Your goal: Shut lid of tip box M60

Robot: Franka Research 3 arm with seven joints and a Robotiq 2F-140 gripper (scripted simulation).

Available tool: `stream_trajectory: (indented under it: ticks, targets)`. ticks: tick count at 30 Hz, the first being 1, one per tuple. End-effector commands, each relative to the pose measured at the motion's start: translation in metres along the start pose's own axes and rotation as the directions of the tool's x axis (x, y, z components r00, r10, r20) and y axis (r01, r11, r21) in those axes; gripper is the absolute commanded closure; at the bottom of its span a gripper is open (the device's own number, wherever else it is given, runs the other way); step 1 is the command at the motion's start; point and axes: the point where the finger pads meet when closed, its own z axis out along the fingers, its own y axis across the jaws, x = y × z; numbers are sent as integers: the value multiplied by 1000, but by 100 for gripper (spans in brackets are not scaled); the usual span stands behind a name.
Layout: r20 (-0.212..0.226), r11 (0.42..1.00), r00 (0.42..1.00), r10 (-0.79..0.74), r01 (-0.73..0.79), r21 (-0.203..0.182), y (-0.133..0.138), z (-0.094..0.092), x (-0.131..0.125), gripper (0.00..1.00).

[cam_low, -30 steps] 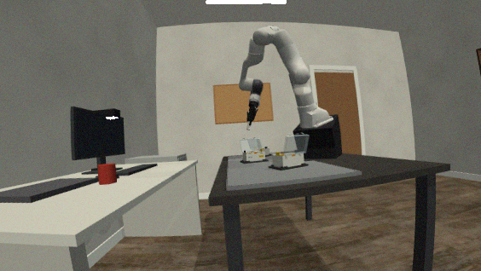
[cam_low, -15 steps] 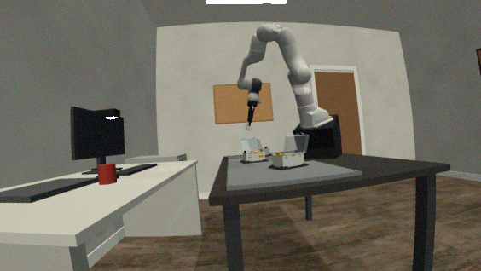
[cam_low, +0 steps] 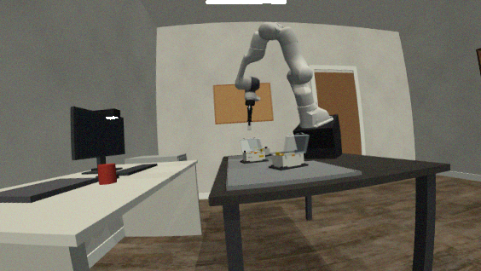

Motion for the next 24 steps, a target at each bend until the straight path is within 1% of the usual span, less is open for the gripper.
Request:
stream_trajectory:
  ticks: [1, 5, 7, 8, 13, 17, 24]
  targets:
    - [-21, 962, 962, 272, -271, 41, -5, -2, -1, 100]
    - [-41, 936, 937, 348, -345, 65, -5, -2, -1, 100]
    - [-41, 936, 937, 348, -345, 65, -5, -2, -1, 100]
    - [-45, 913, 914, 404, -400, 77, -5, -2, -1, 100]
    - [-46, 860, 861, 507, -501, 96, -5, -2, -1, 100]
    - [-38, 804, 806, 590, -584, 108, -5, -2, -1, 100]
    - [-37, 800, 802, 597, -590, 108, -5, -2, -1, 100]
